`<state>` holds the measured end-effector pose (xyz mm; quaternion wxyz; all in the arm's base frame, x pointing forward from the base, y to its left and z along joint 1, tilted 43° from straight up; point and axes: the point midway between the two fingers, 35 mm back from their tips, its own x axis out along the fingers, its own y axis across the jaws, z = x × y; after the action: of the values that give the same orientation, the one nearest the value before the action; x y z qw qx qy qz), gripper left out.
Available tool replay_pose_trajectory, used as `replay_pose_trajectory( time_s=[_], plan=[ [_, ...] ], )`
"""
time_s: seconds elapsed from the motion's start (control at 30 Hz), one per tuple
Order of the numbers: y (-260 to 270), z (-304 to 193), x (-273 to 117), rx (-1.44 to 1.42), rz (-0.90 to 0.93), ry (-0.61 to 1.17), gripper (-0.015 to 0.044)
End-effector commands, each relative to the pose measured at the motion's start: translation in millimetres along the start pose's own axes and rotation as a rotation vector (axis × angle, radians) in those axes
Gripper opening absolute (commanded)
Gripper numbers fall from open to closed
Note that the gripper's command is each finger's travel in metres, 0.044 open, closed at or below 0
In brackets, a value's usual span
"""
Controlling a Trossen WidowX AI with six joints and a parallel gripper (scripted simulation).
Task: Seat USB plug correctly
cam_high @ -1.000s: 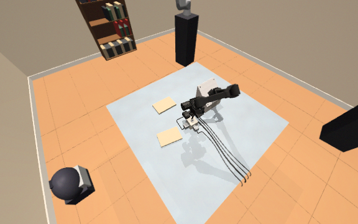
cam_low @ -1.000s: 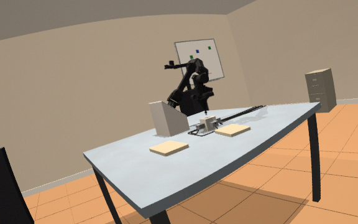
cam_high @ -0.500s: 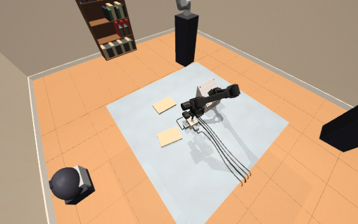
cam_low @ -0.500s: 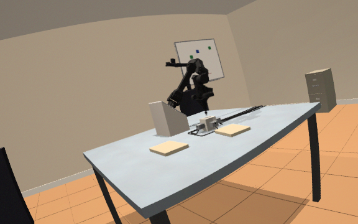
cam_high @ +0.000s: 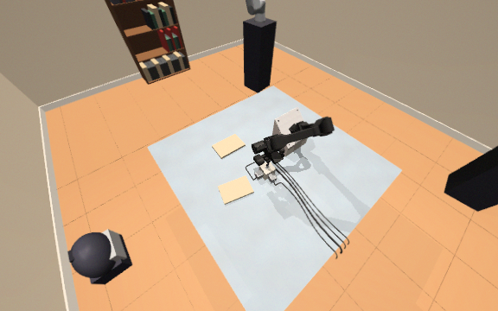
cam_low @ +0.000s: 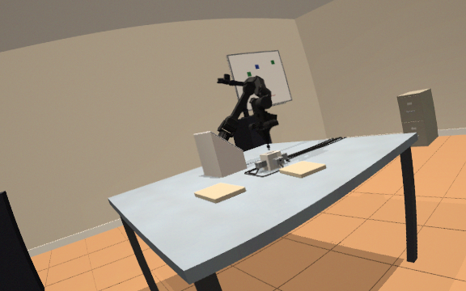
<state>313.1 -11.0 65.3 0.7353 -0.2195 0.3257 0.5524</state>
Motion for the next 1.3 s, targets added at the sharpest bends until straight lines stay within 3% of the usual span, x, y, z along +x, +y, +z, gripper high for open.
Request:
replay_pose_trajectory(
  time_s=[0.0, 1.27],
  plan=[
    [1.0, -0.2, 1.6, 0.011, 0.002, -0.005, 0.0],
    [1.7, 1.2, 6.2, 0.033, 0.001, -0.018, 0.0]
  ],
)
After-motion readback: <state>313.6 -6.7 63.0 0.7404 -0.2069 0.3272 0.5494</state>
